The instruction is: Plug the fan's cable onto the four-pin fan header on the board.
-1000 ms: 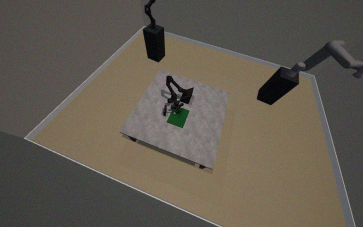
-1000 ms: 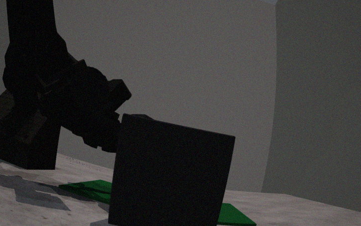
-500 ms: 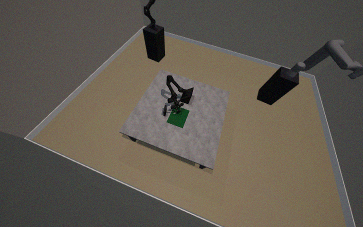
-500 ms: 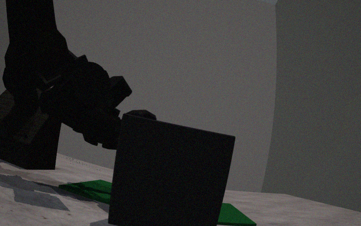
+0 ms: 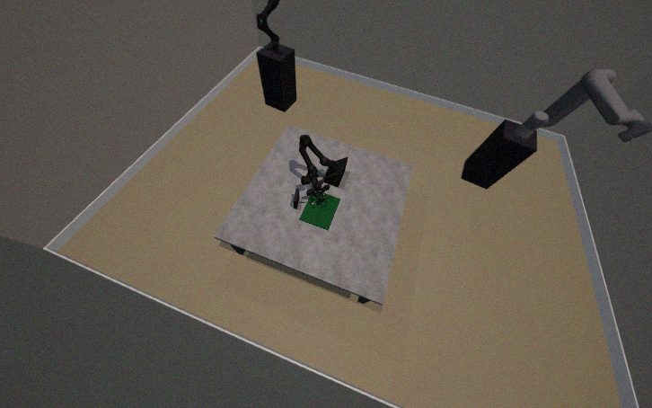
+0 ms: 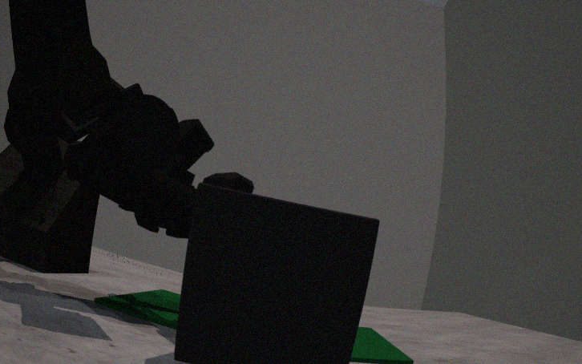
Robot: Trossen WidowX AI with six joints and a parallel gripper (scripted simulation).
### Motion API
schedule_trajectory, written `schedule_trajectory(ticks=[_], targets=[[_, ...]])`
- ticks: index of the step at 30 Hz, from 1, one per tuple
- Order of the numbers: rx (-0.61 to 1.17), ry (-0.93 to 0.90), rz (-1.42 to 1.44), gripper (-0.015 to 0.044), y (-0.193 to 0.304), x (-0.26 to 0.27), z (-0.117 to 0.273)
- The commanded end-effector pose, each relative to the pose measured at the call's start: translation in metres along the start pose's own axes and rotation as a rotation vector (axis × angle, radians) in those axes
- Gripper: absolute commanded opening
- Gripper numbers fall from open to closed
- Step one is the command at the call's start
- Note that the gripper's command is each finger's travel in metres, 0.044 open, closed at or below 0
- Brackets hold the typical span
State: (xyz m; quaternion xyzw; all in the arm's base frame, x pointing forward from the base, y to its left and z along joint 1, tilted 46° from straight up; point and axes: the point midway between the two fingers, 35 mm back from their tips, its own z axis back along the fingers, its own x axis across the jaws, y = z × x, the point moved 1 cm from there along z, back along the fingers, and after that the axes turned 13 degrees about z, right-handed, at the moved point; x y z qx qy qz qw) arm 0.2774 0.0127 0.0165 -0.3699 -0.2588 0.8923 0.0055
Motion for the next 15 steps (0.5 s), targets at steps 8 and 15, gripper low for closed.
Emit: schedule_trajectory(ticks=[8, 15], targets=[[-0.002, -0.003, 0.001, 0.0, 0.009, 0.005, -0.003], [-0.002, -0.003, 0.001, 0.0, 0.014, 0.007, -0.004]])
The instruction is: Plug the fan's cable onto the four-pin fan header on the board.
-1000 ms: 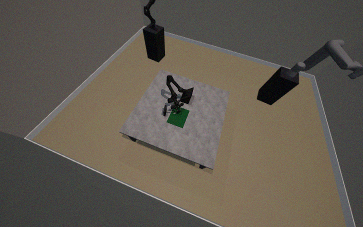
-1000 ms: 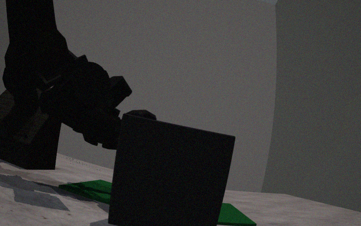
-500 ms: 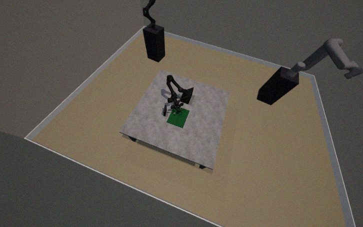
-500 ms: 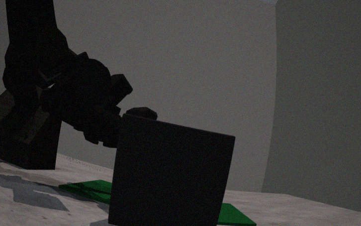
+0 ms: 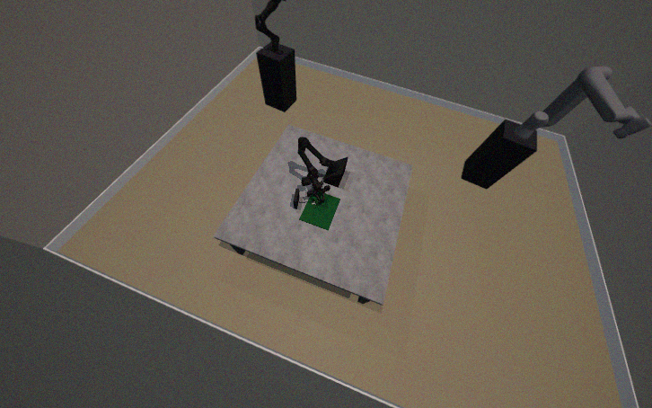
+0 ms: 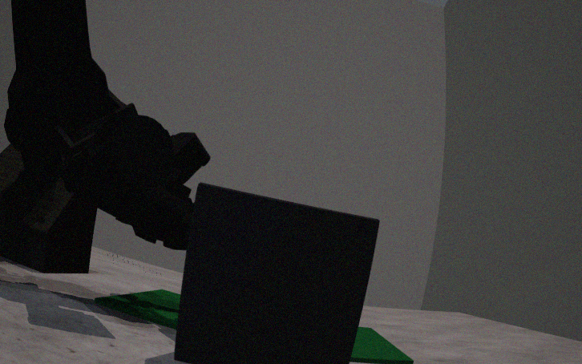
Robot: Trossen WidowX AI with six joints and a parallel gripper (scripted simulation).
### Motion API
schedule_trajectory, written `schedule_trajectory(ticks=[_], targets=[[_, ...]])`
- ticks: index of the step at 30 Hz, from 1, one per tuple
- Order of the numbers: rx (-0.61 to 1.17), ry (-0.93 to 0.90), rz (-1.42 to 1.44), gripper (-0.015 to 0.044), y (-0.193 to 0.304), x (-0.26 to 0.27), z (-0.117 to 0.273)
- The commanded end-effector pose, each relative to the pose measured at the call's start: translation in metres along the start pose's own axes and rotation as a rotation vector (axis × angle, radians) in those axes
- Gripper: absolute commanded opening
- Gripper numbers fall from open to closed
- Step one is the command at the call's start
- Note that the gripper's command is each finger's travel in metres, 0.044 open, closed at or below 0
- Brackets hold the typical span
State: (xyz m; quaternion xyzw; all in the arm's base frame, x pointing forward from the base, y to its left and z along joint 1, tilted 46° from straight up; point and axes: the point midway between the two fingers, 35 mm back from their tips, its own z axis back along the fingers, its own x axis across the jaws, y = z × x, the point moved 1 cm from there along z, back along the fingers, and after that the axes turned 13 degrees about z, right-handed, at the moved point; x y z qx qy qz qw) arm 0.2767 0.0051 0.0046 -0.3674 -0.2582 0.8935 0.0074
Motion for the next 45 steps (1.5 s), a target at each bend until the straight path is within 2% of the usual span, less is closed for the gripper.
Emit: schedule_trajectory(ticks=[1, 45], targets=[[-0.005, 0.001, 0.006, 0.0, 0.003, 0.001, -0.001], [-0.004, 0.0, 0.005, 0.0, 0.038, 0.013, -0.007]])
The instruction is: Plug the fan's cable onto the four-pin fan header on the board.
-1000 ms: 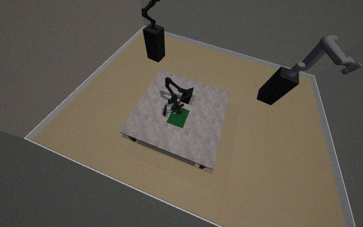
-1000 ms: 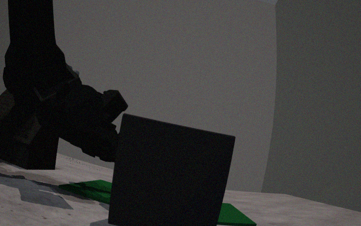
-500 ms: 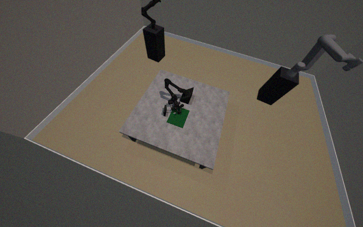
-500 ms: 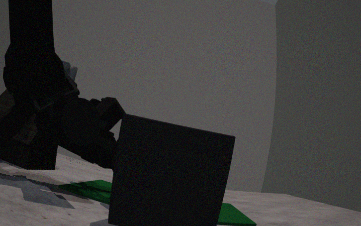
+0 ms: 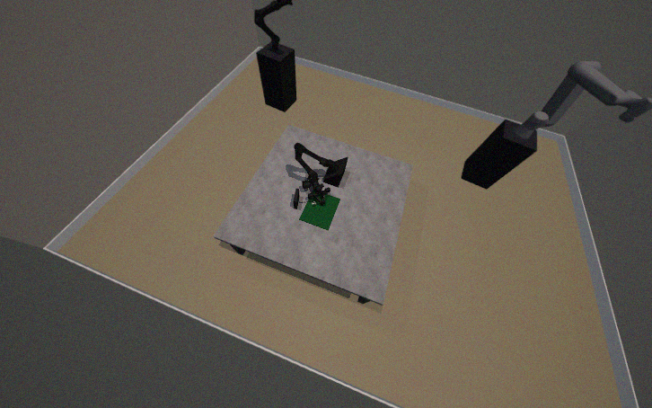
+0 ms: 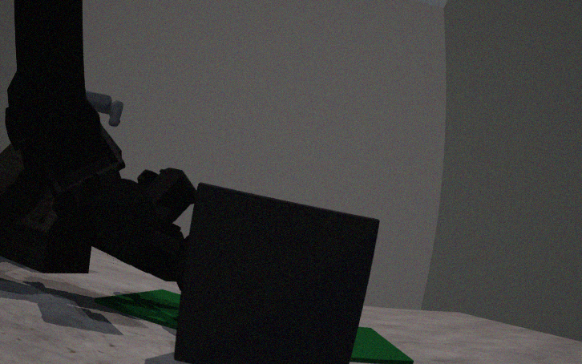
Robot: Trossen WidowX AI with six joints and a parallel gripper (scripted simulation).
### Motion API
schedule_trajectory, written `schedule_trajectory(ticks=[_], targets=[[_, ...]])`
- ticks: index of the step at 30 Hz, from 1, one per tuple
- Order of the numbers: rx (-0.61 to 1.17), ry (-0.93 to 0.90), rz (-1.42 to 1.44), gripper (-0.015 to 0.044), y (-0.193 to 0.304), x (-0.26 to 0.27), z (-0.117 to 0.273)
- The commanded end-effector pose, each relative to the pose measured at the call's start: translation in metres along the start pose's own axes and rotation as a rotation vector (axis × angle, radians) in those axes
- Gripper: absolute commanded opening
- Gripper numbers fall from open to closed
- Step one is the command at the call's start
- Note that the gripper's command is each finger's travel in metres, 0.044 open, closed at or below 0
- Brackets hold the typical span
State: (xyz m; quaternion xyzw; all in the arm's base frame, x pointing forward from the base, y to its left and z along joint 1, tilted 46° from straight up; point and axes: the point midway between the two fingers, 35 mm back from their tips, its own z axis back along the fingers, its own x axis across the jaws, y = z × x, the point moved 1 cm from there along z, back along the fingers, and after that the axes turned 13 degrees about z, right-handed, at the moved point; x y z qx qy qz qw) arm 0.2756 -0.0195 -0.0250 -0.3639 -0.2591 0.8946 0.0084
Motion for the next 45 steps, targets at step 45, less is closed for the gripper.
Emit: schedule_trajectory(ticks=[45], targets=[[0.0, -0.002, -0.001, 0.0, 0.014, 0.007, -0.002]])
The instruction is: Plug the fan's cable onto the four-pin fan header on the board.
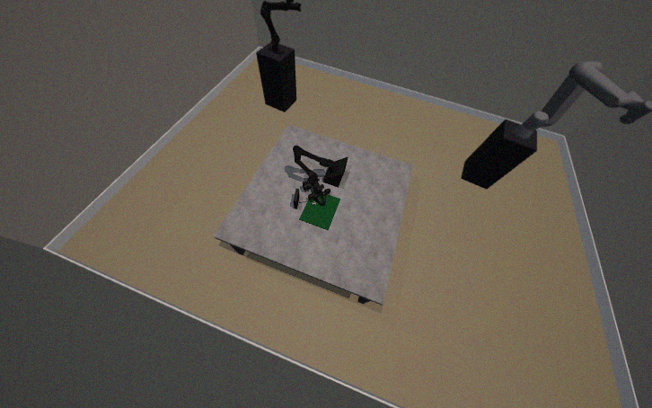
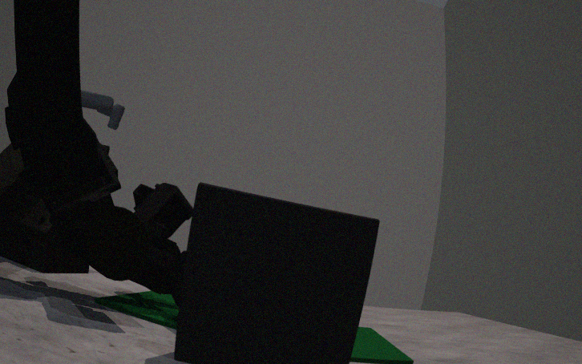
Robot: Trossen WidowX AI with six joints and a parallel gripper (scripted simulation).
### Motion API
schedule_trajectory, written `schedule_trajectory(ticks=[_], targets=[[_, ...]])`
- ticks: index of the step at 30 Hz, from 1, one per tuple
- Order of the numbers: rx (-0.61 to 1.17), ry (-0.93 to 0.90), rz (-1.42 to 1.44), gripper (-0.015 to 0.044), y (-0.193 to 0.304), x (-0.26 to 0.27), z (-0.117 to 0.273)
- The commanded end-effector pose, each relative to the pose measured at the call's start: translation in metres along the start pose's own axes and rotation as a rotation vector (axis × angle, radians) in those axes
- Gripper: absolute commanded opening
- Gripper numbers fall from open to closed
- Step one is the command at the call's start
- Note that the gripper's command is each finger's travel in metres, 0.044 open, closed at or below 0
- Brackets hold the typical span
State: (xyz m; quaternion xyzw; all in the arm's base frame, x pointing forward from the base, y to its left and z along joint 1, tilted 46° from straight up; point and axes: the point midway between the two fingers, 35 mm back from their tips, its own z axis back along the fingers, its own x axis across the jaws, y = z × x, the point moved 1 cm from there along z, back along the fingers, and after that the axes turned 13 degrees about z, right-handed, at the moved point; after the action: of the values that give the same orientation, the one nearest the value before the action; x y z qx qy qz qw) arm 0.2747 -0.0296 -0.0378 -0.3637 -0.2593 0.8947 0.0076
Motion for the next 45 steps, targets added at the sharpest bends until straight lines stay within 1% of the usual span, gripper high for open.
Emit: schedule_trajectory(ticks=[1, 19, 27, 45], targets=[[0.001, -0.001, -0.002, 0.0, -0.0001, 0.0002, 0.0001], [0.001, -0.001, -0.002, 0.0, -0.0001, 0.0002, 0.0001], [0.0, 0.0, 0.0, 0.0205, 0.0, 0.0, 0.0], [0.0, 0.0, 0.0, 0.0205, 0.0, 0.0, 0.0]])
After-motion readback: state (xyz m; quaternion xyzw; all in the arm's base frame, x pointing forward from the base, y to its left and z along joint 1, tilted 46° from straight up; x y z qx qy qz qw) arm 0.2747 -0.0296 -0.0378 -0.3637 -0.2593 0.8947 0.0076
